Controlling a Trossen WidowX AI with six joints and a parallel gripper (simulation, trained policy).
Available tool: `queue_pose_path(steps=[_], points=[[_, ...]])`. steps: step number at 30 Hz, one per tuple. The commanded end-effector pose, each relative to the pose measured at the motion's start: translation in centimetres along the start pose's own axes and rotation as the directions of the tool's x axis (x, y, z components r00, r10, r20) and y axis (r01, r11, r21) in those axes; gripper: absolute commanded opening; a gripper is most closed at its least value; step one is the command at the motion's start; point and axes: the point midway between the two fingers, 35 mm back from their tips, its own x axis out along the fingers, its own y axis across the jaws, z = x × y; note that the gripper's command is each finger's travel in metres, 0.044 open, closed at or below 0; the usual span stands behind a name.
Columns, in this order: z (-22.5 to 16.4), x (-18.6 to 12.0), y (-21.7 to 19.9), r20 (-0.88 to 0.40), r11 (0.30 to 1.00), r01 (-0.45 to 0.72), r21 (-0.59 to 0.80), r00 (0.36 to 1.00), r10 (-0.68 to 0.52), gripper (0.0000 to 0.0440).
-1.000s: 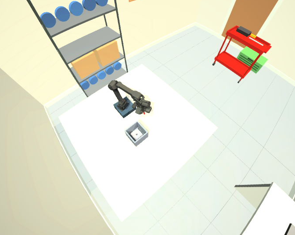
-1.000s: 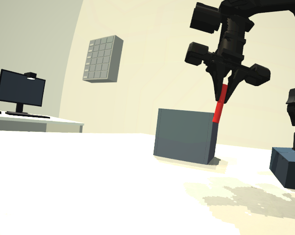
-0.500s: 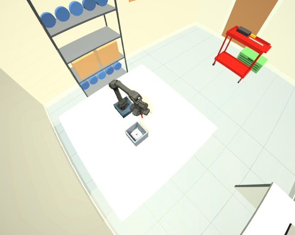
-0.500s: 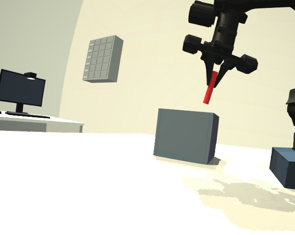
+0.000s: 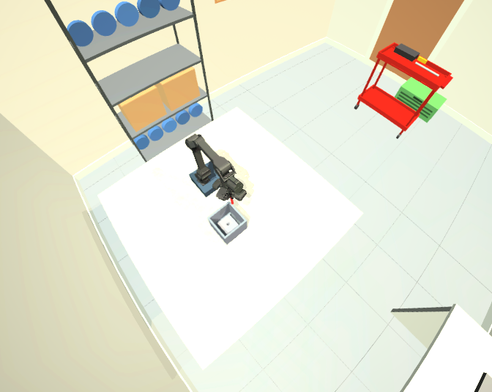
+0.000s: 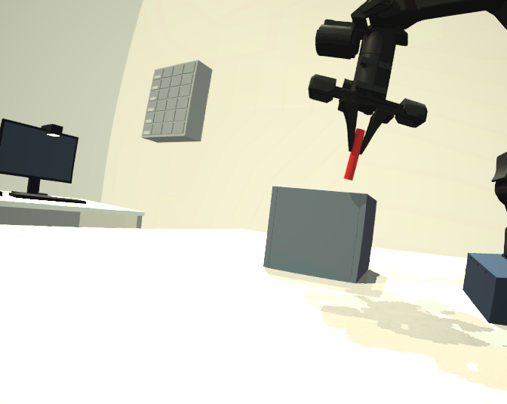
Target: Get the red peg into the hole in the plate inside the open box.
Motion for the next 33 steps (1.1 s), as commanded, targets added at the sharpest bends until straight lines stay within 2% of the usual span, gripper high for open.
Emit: queue_pose_path(steps=[1,18,33], points=[[1.1,0.0,0.3,0.009,1.000,0.006,0.008,1.000,-0.006,0.0000],[5.3,2.1,0.8,0.002,0.998,0.056,0.032,0.998,-0.056,0.0000],[8.0,6.1,0.7,-0.020,0.995,0.101,0.026,0.995,-0.101,0.0000]])
